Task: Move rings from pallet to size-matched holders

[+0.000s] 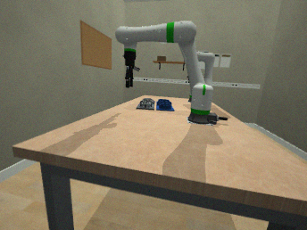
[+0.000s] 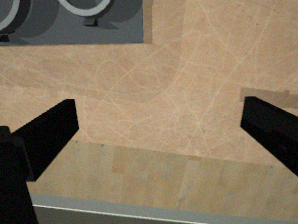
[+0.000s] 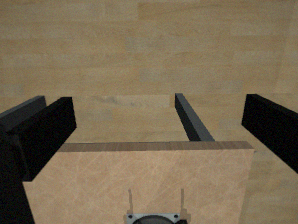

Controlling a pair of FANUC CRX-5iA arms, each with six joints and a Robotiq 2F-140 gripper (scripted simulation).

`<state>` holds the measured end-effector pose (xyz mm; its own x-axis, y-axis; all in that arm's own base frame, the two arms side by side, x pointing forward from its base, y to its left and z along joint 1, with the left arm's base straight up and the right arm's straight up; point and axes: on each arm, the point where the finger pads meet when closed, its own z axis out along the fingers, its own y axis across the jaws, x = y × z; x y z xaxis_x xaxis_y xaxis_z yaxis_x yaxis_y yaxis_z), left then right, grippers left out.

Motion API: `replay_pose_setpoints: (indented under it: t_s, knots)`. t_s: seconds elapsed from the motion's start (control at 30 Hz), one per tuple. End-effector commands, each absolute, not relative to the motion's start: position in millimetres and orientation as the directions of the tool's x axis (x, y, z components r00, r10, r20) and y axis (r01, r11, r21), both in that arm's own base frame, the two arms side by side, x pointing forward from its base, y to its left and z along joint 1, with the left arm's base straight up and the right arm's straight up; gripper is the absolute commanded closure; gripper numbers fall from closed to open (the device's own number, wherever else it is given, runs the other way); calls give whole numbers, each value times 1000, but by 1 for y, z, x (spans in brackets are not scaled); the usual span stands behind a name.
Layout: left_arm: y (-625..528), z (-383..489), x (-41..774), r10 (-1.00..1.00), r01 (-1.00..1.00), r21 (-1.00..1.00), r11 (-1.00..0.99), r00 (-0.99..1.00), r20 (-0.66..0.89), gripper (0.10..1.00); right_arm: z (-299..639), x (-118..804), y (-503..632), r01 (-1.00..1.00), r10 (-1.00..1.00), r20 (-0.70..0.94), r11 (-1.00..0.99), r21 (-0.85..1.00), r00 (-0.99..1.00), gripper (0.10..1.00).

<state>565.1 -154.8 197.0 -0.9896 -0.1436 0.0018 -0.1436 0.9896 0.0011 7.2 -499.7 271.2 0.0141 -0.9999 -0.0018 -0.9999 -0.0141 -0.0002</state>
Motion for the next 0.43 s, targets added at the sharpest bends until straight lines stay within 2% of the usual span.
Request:
replay_pose_setpoints:
  t_s: [0.0, 0.4]
  knots:
    - [-155, 198, 565, -144, -144, 0, 990, -990, 0, 98, 272, 7, -500, -1000, -1000, 0, -14, 0, 14, 98]
    - [-155, 198, 565, -144, -144, 0, 990, -990, 0, 98, 272, 7, -500, -1000, -1000, 0, -14, 0, 14, 98]
